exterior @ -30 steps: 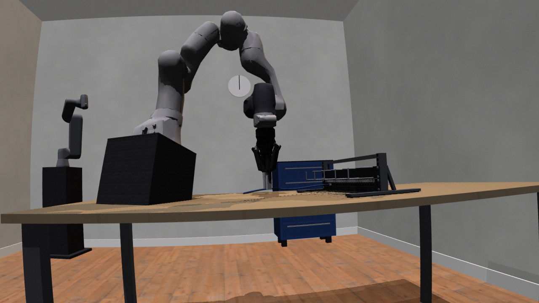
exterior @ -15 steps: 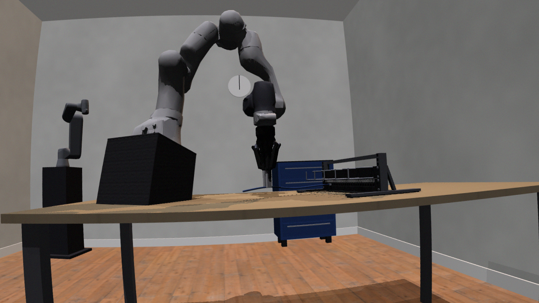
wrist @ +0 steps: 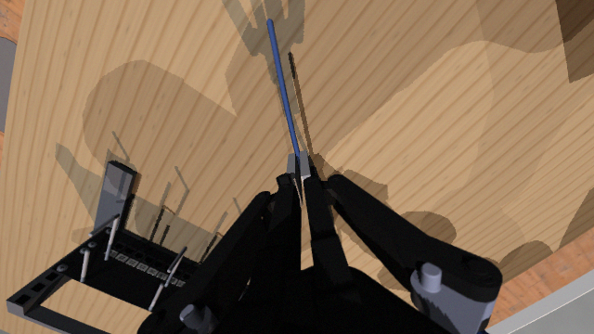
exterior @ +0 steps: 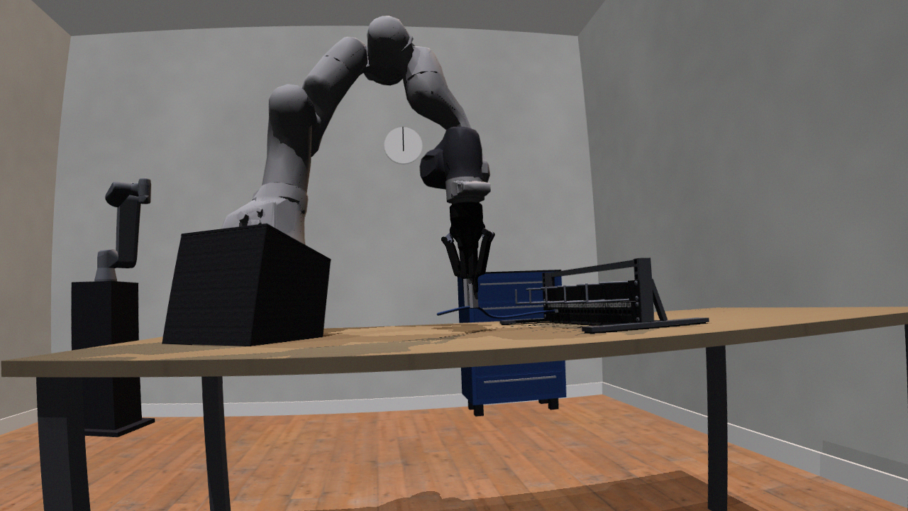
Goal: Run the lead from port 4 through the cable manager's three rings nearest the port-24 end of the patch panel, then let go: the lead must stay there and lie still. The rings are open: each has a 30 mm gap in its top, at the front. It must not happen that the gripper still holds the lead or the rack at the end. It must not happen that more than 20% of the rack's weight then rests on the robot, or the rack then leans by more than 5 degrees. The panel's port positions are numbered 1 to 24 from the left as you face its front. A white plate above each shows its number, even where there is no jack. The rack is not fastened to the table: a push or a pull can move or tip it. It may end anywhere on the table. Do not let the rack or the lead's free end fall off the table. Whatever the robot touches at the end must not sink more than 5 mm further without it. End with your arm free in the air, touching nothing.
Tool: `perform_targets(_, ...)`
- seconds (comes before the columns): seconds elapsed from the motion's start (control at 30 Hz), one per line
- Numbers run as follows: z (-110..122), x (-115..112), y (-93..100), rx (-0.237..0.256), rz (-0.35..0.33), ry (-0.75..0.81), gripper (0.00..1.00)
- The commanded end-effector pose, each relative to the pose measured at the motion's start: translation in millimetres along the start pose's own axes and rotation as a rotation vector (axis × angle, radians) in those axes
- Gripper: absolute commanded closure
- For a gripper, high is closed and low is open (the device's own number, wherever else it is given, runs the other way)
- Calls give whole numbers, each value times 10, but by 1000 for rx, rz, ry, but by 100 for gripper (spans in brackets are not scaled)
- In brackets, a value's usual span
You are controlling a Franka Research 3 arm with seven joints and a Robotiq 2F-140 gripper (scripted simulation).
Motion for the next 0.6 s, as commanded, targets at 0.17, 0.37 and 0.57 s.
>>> perform_targets(0.17, -1638, -685, 766, -14, -9, 514, 100)
perform_targets(0.37, -2133, -877, 980, -18, -9, 688, 100)
perform_targets(0.57, -2317, -942, 1065, -18, -8, 749, 100)
Point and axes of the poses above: the point where the finger pads meet when closed, its own y axis back along the fingers, its own z axis across the jaws, x = y × z, the point moved 9 cm from there along y, back along the fingers, and after that the axes turned 8 degrees about -y, right-handed, at the moved point
